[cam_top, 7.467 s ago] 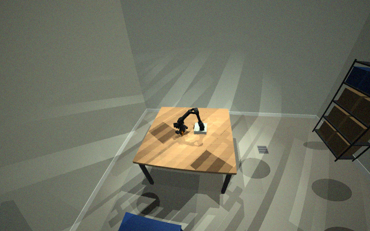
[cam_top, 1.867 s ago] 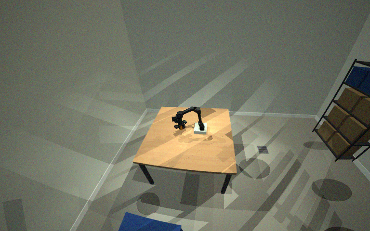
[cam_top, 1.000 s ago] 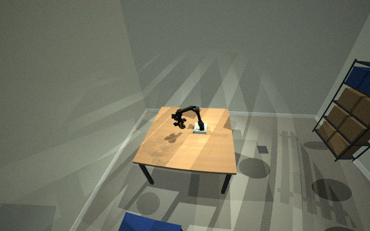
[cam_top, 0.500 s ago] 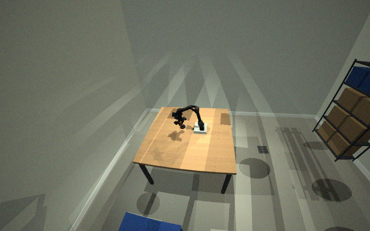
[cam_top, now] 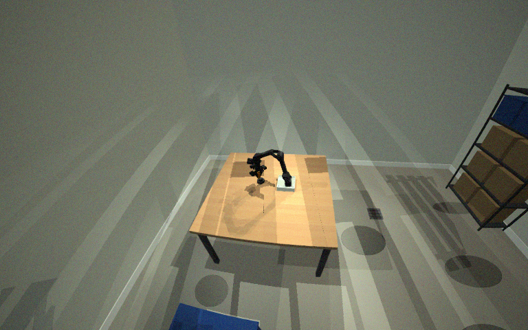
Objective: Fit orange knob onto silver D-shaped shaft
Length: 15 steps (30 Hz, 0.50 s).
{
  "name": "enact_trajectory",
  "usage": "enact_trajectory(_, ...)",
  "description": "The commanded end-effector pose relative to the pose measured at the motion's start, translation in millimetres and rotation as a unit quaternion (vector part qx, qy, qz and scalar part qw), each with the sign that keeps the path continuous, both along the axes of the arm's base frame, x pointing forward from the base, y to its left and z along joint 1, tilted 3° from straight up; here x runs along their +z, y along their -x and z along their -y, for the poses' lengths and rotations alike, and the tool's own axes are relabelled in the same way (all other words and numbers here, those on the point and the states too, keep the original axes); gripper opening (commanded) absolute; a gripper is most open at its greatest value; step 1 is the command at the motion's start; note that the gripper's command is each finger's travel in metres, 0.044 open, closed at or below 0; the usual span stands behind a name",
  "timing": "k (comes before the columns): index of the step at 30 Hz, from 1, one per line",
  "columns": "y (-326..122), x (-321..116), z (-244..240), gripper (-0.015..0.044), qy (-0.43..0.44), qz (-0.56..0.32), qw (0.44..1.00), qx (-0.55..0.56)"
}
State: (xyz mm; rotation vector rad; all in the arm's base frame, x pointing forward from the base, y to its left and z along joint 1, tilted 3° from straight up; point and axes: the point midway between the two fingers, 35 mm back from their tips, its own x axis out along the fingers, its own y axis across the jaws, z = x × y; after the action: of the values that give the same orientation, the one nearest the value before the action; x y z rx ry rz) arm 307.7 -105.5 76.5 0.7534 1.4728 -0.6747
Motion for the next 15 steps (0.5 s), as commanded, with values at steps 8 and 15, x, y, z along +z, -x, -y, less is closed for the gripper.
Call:
enact_trajectory(8,10.7,-9.9,35.1,0.0,0.006,0.002,1.0,0.008)
enact_trajectory(15,12.1,-14.9,38.7,0.0,0.006,0.002,1.0,0.008)
